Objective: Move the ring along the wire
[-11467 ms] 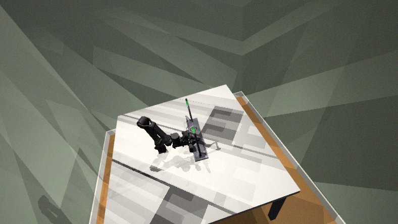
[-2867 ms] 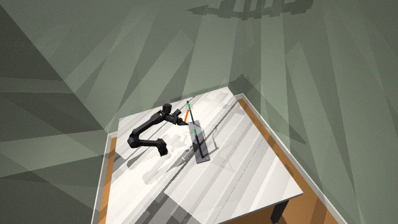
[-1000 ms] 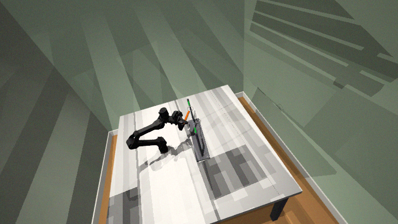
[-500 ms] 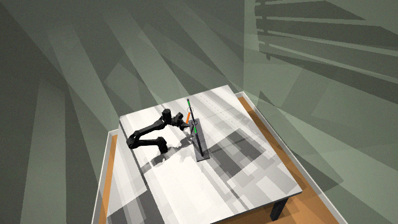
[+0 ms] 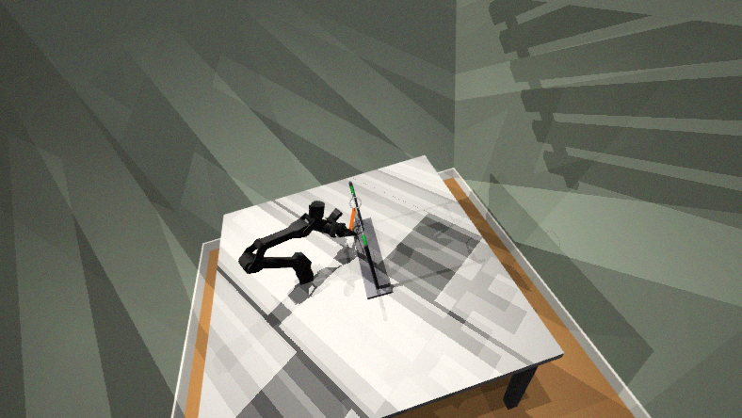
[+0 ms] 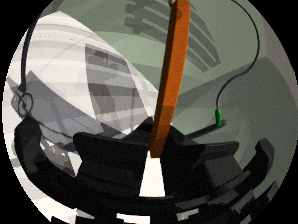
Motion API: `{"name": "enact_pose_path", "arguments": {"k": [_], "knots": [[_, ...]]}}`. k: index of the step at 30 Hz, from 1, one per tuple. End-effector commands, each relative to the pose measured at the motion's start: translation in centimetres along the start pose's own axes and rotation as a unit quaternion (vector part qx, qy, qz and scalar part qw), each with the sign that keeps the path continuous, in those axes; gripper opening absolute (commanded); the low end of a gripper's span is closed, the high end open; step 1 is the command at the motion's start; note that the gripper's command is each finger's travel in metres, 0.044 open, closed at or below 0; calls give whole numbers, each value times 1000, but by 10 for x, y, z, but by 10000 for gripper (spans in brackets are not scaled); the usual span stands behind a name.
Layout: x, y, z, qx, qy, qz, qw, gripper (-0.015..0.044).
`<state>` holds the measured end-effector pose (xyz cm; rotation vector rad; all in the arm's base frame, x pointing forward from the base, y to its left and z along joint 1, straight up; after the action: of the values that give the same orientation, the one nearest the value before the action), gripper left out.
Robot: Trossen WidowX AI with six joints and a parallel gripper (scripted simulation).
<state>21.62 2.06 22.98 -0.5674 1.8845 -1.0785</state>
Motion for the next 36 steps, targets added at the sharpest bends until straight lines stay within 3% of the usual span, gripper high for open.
{"name": "enact_pose_path", "arguments": {"k": [1, 23, 36], "knots": [[-5, 15, -2, -30, -1, 54, 998, -150], [-41, 68, -21, -145, -4, 262, 954, -150], [-61, 83, -33, -177, -5, 323, 930, -150]]}}
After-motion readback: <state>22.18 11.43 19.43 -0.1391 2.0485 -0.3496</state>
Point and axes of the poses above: the point midway between the two fingers, 35 mm back from their tips, its own z axis out along the fingers, its own y axis across the jaws, x = y × z, the point moved 5 cm from there along -z, back along the fingers, and after that the axes turned 13 degrees about -z, right-handed, at the moved point
